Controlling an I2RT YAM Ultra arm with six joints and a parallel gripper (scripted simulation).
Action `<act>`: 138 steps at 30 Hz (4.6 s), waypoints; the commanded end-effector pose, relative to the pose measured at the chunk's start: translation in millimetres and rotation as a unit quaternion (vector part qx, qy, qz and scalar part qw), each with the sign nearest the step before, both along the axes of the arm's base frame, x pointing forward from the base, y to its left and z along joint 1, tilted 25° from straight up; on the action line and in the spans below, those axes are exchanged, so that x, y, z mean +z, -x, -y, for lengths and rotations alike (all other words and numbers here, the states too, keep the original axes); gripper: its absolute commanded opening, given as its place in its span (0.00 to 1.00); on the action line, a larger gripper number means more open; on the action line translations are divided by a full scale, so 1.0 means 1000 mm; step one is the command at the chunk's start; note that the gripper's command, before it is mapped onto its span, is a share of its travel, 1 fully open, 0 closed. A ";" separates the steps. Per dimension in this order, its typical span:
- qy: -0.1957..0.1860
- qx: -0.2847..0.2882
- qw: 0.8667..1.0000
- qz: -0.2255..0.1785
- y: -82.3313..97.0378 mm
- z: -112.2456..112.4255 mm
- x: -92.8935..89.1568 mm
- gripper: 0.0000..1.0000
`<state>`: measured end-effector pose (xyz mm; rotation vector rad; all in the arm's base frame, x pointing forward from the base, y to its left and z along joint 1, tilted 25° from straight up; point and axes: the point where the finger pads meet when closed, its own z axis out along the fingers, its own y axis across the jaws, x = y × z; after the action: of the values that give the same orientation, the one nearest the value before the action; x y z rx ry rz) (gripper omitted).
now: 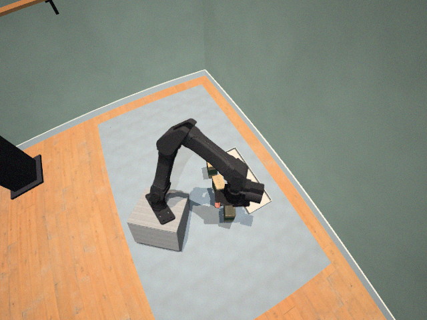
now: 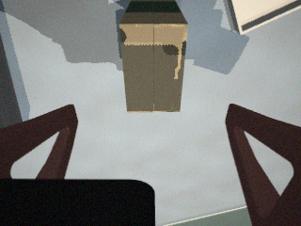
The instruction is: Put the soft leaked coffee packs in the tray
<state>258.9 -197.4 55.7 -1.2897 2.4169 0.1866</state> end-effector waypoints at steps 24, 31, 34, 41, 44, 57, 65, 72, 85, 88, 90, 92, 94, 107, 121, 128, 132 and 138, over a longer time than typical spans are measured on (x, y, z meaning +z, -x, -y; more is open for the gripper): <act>0.000 -0.004 1.000 0.013 -0.004 0.009 0.003 0.78; -0.013 0.002 1.000 0.002 -0.004 -0.008 -0.017 0.78; -0.013 0.002 1.000 0.002 -0.006 -0.010 -0.021 0.78; -0.013 0.002 1.000 0.001 -0.012 -0.018 -0.043 0.78; -0.001 -0.006 1.000 0.012 -0.017 -0.005 -0.037 0.78; -0.001 -0.005 1.000 0.012 -0.015 -0.008 -0.029 0.78; -0.001 -0.005 1.000 0.012 -0.015 -0.008 -0.029 0.78; -0.001 -0.005 1.000 0.012 -0.015 -0.008 -0.029 0.78; 0.002 -0.001 1.000 0.015 -0.019 -0.009 -0.026 0.78; 0.003 0.001 1.000 0.016 -0.020 -0.010 -0.025 0.78; 0.003 0.001 1.000 0.016 -0.020 -0.010 -0.025 0.78; 0.003 0.001 1.000 0.016 -0.020 -0.010 -0.025 0.78; 0.003 0.001 1.000 0.016 -0.020 -0.010 -0.025 0.78; -0.013 0.002 1.000 0.001 -0.015 -0.021 -0.050 0.78; -0.013 0.002 1.000 0.001 -0.022 -0.030 -0.074 0.78; -0.012 0.000 1.000 0.001 -0.025 -0.031 -0.083 0.78; -0.011 -0.001 1.000 0.002 -0.026 -0.031 -0.084 0.78; -0.017 0.000 1.000 -0.004 -0.023 -0.034 -0.085 0.78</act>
<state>286.6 -173.2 -21.4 -1.2932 2.4076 0.1739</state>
